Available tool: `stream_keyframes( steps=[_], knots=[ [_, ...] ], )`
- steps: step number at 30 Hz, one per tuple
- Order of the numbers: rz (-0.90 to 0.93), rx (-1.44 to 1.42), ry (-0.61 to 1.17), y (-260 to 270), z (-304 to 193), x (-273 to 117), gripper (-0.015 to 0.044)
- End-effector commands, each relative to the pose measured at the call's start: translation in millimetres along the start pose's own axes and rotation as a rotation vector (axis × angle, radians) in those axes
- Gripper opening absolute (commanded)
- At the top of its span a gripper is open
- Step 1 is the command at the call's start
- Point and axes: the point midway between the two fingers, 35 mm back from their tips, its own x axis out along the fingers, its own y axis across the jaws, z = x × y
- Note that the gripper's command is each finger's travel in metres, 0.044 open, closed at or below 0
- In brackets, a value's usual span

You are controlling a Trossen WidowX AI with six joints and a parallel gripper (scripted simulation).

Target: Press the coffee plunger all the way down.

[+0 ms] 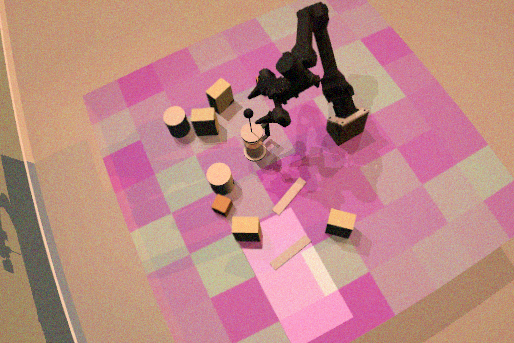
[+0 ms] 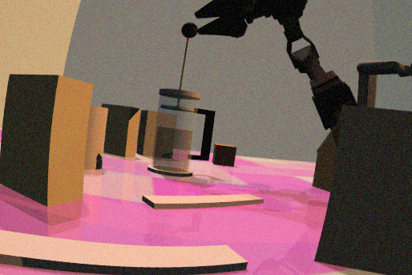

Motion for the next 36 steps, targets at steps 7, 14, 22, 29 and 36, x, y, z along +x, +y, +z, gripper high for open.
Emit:
stream_keyframes(
  steps=[7,14,22,29,36],
  knots=[
    [0.001,-0.008,-0.004,-0.2,-0.9,16.0,0.0440],
    [-0.002,-0.009,-0.010,-1.6,-0.6,21.4,0.0387],
    [-0.002,-0.009,-0.010,-1.6,-0.6,21.4,0.0178],
    [-0.002,-0.009,-0.010,-1.6,-0.6,21.4,0.0124],
    [-0.001,-0.009,-0.009,-1.2,-1.8,22.5,0.0124]
  ],
)
